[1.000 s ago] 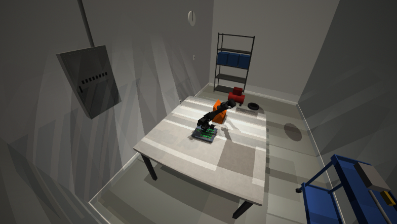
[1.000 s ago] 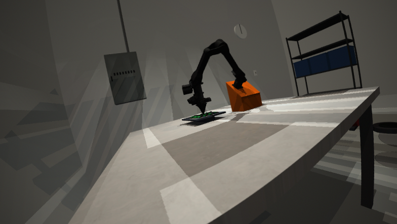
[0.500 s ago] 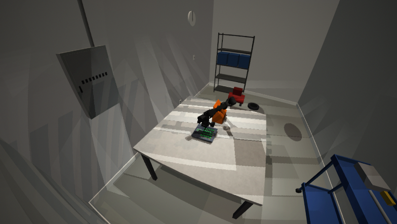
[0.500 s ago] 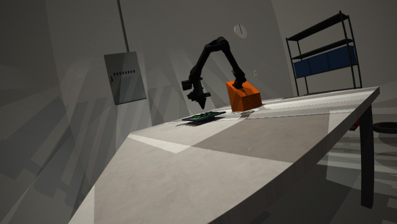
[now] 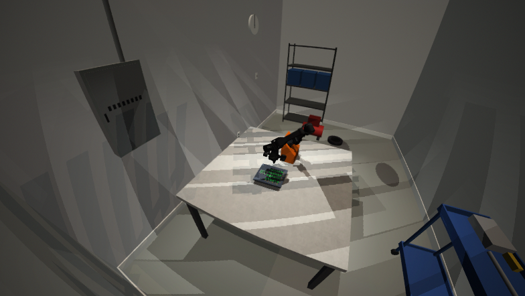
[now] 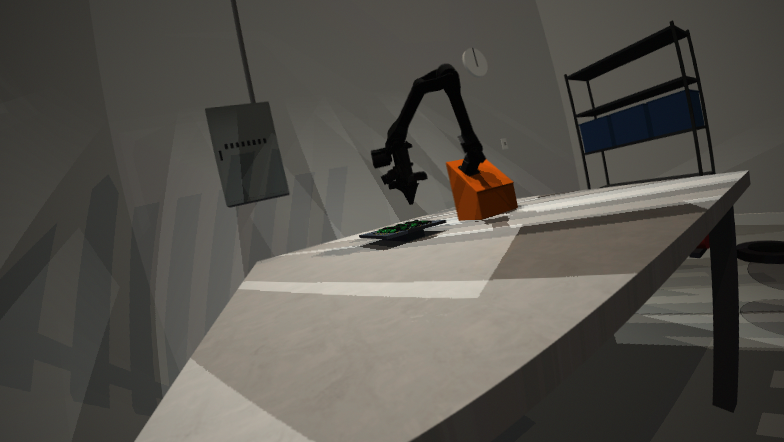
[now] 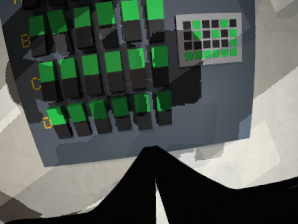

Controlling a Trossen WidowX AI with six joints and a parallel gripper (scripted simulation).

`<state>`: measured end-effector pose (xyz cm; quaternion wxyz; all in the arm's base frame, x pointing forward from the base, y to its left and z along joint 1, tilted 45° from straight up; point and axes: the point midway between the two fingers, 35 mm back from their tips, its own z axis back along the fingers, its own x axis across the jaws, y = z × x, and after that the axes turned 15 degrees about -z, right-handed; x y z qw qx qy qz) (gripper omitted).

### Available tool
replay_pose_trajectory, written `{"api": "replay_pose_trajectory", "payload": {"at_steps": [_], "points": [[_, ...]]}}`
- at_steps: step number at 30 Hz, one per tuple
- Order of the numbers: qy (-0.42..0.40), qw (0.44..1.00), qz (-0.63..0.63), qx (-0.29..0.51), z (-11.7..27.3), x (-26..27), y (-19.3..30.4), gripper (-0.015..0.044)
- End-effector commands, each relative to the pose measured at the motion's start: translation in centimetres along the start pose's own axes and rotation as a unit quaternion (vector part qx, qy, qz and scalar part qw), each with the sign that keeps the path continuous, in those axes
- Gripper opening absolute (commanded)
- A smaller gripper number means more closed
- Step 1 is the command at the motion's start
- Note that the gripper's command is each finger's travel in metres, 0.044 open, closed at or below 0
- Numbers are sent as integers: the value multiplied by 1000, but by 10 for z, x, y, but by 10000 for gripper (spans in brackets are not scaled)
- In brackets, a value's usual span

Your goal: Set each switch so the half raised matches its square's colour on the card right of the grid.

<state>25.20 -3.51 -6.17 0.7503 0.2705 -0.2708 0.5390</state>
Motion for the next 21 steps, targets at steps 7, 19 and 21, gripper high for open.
{"api": "replay_pose_trajectory", "payload": {"at_steps": [7, 19, 21], "points": [[-3, 1000, 6, -13, -33, 0, 4, 0], [-3, 1000, 6, -13, -50, 0, 5, 0], [-3, 1000, 6, -13, -53, 0, 5, 0]]}}
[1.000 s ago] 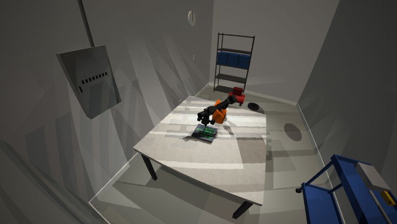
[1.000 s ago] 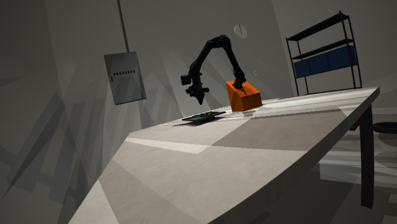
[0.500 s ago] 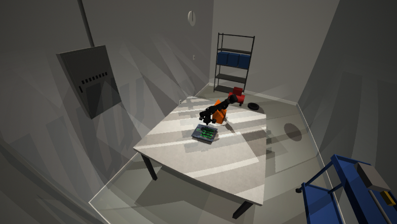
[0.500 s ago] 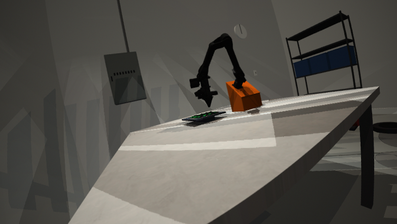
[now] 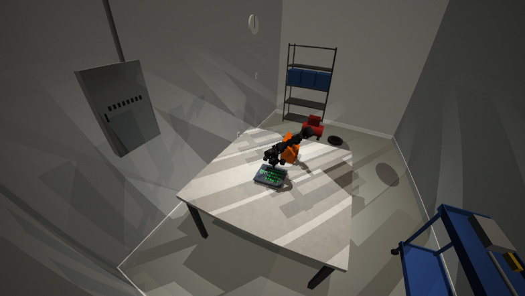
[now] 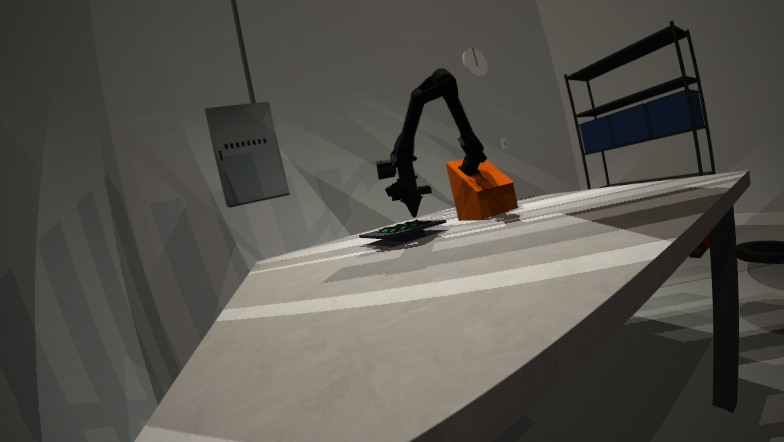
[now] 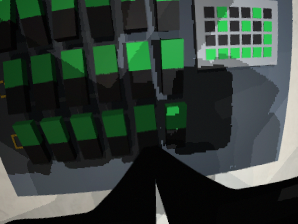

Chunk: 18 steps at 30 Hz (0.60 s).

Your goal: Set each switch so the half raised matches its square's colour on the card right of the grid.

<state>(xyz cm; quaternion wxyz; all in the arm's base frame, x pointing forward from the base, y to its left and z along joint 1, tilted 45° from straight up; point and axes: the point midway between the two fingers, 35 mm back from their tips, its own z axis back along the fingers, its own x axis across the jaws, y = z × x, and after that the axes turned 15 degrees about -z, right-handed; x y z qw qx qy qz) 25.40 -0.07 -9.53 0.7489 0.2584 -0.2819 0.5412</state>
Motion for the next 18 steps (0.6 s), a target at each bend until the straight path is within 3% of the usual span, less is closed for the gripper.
{"api": "replay_pose_trajectory", "payload": {"at_steps": [1, 18], "points": [[-2, 1000, -3, 1, -7, 0, 1, 0], [-2, 1000, -3, 1, -9, 0, 1, 0]]}}
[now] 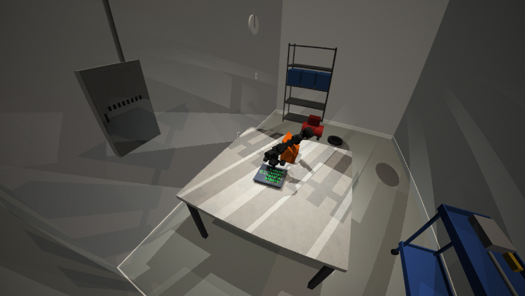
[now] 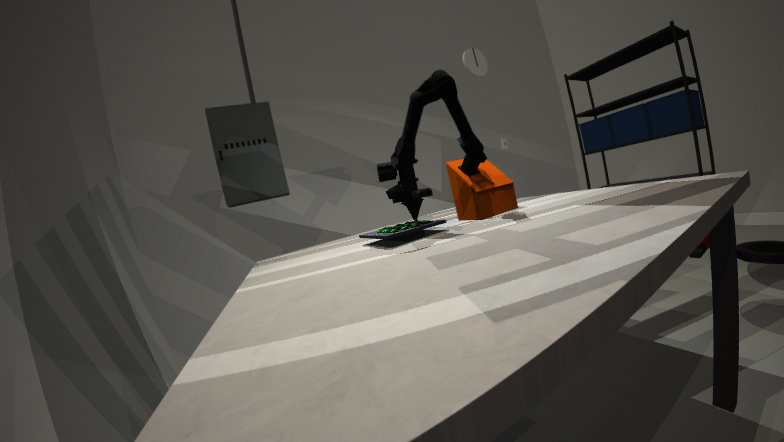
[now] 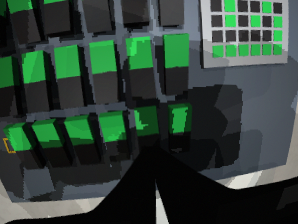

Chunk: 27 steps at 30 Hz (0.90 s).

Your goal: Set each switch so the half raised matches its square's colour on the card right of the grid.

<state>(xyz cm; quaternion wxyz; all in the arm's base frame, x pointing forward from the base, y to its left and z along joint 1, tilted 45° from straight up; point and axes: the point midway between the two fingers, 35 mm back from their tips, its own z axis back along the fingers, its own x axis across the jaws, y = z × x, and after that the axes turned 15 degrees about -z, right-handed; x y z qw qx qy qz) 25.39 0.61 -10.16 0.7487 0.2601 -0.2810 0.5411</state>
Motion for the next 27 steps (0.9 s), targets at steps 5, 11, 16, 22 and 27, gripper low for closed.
{"api": "replay_pose_trajectory", "payload": {"at_steps": [5, 11, 16, 22, 27], "points": [[-1, 1000, -2, -1, 0, 0, 0, 0], [-1, 1000, -2, -1, -1, 0, 0, 0], [-1, 1000, -2, -1, -2, 0, 0, 0], [-2, 1000, -2, -1, -3, 0, 0, 0], [-2, 1000, -2, -1, -3, 0, 0, 0]]}}
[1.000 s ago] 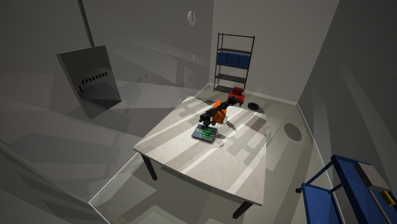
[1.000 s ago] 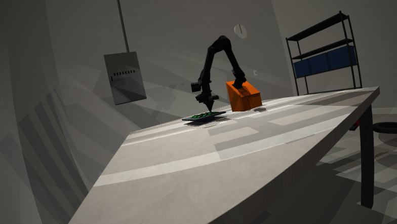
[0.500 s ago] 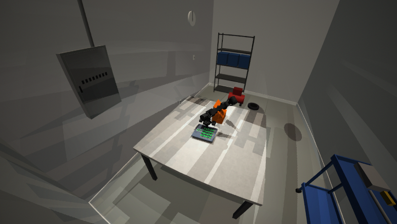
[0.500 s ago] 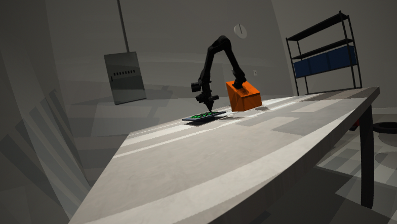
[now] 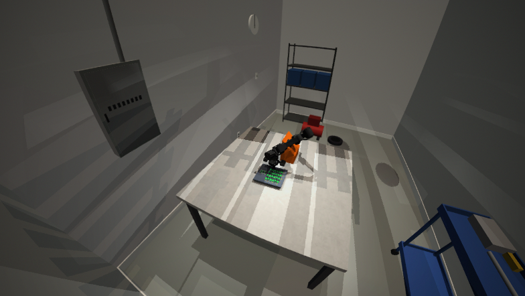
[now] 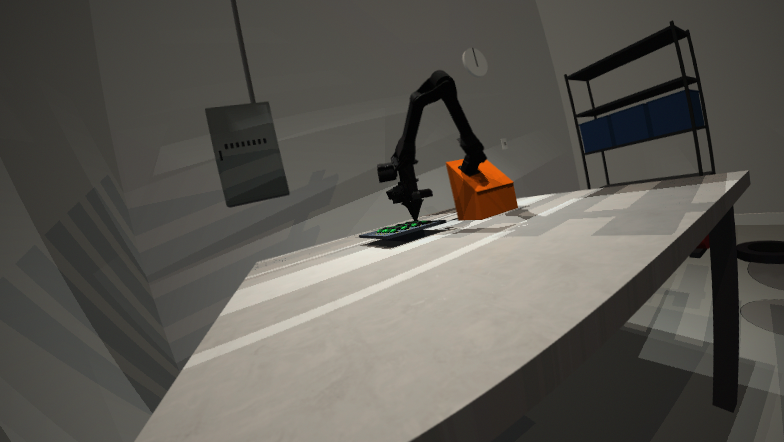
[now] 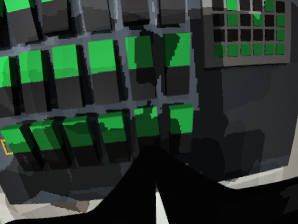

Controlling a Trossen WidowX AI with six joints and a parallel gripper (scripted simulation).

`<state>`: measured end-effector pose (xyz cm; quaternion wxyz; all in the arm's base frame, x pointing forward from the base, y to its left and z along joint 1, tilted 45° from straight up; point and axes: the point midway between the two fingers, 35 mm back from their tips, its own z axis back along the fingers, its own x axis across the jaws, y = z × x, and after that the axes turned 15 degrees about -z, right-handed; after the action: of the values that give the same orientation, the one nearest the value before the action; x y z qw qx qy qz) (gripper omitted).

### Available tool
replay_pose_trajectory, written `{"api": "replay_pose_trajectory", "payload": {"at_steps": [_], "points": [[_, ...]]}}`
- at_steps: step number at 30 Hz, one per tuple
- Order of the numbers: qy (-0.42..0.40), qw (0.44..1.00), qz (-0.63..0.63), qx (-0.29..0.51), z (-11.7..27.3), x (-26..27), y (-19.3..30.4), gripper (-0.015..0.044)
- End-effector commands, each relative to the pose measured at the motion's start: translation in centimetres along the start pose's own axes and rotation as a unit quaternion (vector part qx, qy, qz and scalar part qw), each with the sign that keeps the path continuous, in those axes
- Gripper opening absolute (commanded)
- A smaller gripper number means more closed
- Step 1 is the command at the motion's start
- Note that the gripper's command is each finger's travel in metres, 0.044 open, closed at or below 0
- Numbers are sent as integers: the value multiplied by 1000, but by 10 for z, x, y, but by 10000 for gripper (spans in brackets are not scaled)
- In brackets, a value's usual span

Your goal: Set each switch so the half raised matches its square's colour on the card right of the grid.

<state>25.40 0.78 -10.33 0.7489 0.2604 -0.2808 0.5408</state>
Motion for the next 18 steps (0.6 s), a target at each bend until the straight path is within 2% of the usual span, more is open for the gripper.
{"api": "replay_pose_trajectory", "payload": {"at_steps": [1, 18], "points": [[-2, 1000, -2, -1, -1, 0, 0, 0], [-2, 1000, -2, -1, -3, 0, 0, 0]]}}
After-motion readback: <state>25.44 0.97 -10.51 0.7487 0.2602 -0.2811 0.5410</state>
